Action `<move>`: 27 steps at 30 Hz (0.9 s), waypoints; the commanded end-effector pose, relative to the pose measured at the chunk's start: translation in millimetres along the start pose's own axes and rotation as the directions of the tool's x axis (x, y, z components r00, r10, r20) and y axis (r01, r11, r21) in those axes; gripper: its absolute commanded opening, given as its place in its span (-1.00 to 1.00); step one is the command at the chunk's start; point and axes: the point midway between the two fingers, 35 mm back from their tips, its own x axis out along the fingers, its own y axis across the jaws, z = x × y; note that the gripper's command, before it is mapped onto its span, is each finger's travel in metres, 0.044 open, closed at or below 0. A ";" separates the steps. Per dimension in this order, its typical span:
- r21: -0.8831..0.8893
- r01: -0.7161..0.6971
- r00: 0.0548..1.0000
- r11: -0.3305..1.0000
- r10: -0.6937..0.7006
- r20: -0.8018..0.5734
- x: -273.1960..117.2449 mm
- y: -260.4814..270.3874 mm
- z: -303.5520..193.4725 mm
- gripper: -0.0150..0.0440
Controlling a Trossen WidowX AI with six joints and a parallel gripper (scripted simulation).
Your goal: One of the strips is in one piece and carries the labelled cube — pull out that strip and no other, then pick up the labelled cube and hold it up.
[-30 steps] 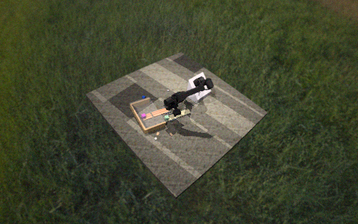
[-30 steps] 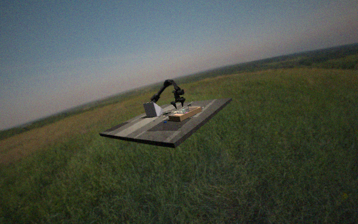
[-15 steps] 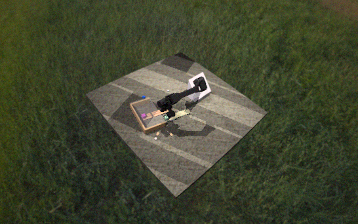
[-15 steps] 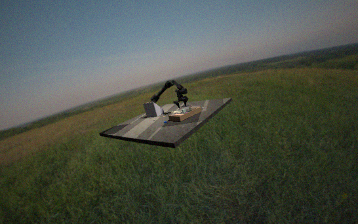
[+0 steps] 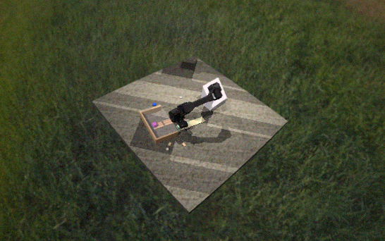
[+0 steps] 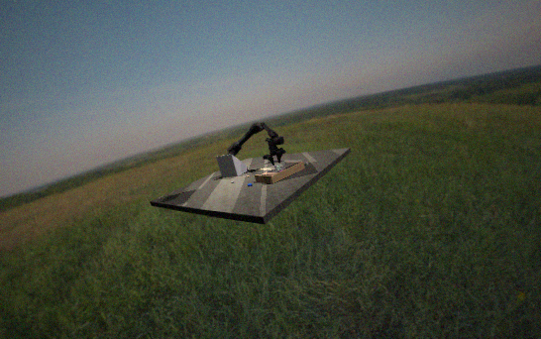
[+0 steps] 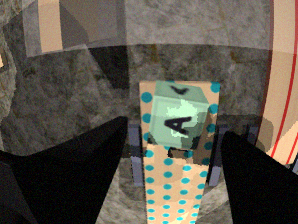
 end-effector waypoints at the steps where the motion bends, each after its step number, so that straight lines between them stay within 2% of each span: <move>1: 0.006 -0.003 1.000 1.000 0.003 -0.003 6.1 -0.9 -0.2 0.36; 20: 0.006 -0.005 1.000 1.000 0.005 -0.004 34.6 -0.6 -1.1 0.36; 24: 0.000 -0.002 1.000 1.000 0.002 -0.002 32.2 0.3 -0.9 0.00; 27: 0.000 -0.002 1.000 1.000 0.002 -0.002 32.2 0.3 -0.9 -0.07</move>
